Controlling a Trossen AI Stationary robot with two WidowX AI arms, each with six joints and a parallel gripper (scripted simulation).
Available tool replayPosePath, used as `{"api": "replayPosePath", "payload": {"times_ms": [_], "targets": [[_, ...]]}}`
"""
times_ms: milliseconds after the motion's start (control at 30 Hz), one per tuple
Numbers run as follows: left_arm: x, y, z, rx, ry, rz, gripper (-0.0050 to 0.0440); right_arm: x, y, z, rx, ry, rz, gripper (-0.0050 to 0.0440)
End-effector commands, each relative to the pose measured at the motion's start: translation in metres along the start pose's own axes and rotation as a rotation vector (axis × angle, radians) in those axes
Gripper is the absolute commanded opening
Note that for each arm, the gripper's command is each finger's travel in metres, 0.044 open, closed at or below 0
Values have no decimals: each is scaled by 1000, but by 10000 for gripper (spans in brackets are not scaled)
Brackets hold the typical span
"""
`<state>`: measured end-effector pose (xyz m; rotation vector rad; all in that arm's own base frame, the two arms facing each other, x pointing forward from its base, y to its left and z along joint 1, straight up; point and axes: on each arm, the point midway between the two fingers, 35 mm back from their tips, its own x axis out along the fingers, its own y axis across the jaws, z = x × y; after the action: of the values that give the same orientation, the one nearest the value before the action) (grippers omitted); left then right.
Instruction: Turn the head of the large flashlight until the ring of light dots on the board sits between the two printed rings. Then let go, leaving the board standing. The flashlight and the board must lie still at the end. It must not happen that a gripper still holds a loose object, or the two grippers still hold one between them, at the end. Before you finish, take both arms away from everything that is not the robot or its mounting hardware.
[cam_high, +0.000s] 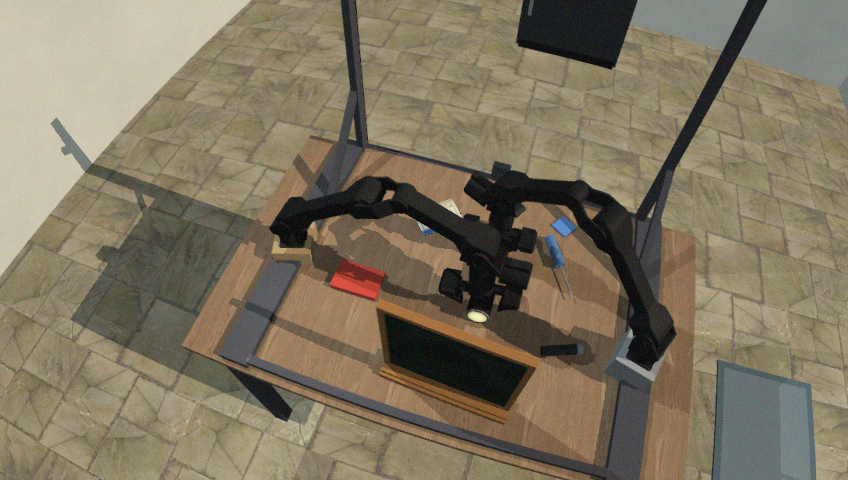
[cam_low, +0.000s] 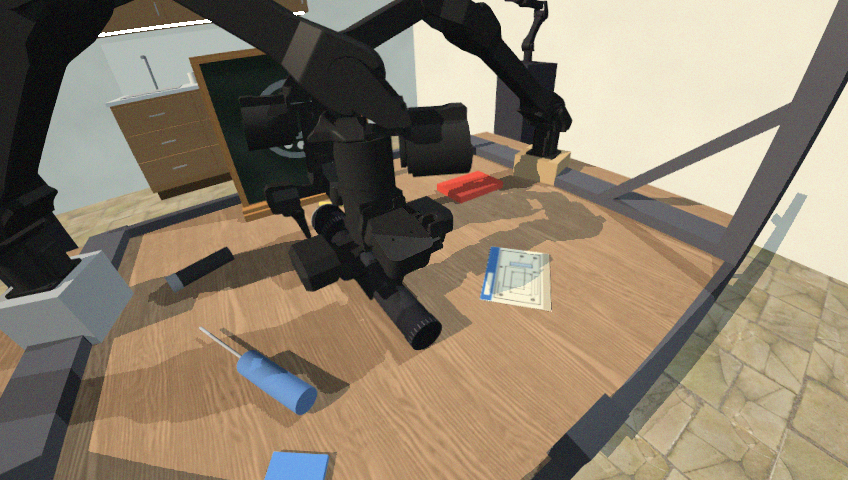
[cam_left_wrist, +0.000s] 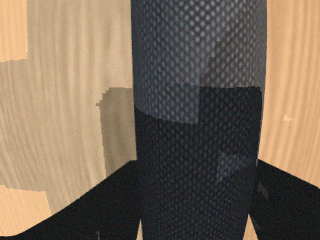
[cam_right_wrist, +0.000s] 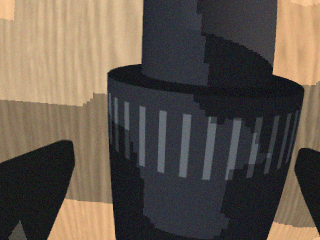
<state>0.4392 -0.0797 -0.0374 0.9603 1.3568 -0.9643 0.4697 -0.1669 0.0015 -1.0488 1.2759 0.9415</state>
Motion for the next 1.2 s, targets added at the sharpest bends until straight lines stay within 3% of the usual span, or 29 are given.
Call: {"api": "replayPosePath", "payload": {"times_ms": [0,700,1167], "targets": [[-13,5,3,2,-18,26,130,-17,-7,-1,-1,7,-43,440],[-13,5,3,2,-18,26,130,-70,-6,-1,-1,7,-50,440],[-13,5,3,2,-18,26,130,-74,-6,-1,26,8,-68,440]]}}
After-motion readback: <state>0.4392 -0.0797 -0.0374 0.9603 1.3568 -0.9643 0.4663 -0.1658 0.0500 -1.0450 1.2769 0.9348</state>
